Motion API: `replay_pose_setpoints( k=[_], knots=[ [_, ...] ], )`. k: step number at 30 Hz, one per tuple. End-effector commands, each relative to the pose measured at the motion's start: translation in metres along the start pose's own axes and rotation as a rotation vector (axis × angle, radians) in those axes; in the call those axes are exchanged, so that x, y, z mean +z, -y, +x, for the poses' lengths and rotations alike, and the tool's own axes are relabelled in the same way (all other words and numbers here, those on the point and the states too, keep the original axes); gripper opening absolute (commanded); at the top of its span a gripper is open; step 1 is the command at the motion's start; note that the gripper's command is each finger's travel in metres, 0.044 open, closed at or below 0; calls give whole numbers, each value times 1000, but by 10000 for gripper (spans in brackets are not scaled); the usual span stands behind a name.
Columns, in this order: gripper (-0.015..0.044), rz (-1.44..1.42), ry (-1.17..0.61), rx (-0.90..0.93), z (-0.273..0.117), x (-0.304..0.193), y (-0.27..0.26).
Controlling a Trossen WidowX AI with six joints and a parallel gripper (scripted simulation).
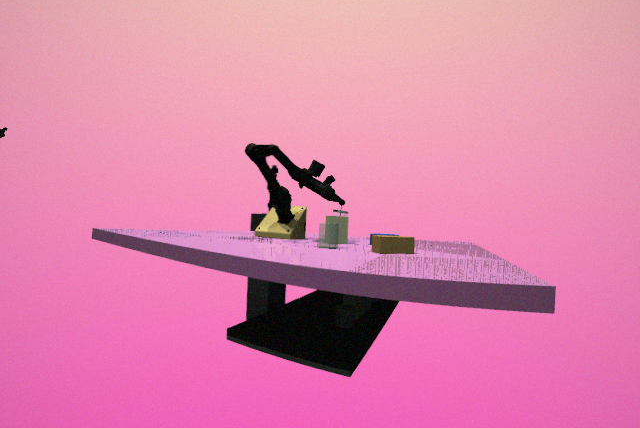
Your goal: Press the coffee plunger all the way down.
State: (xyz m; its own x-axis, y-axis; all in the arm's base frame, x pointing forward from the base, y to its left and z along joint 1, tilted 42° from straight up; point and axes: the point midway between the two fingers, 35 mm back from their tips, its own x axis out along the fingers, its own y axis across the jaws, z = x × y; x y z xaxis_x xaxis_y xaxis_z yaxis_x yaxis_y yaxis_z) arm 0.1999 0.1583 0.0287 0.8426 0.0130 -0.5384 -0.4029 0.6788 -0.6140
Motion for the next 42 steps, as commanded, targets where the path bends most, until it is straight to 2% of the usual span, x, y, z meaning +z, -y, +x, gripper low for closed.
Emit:
replay_pose_setpoints(
  k=[1,38,42],
  knots=[
    [119,-29,-33,-1,6,-13,0],
    [119,-16,-17,-1,8,-5,-2],
    [224,-16,-17,-1,8,-5,-2]
  ],
)
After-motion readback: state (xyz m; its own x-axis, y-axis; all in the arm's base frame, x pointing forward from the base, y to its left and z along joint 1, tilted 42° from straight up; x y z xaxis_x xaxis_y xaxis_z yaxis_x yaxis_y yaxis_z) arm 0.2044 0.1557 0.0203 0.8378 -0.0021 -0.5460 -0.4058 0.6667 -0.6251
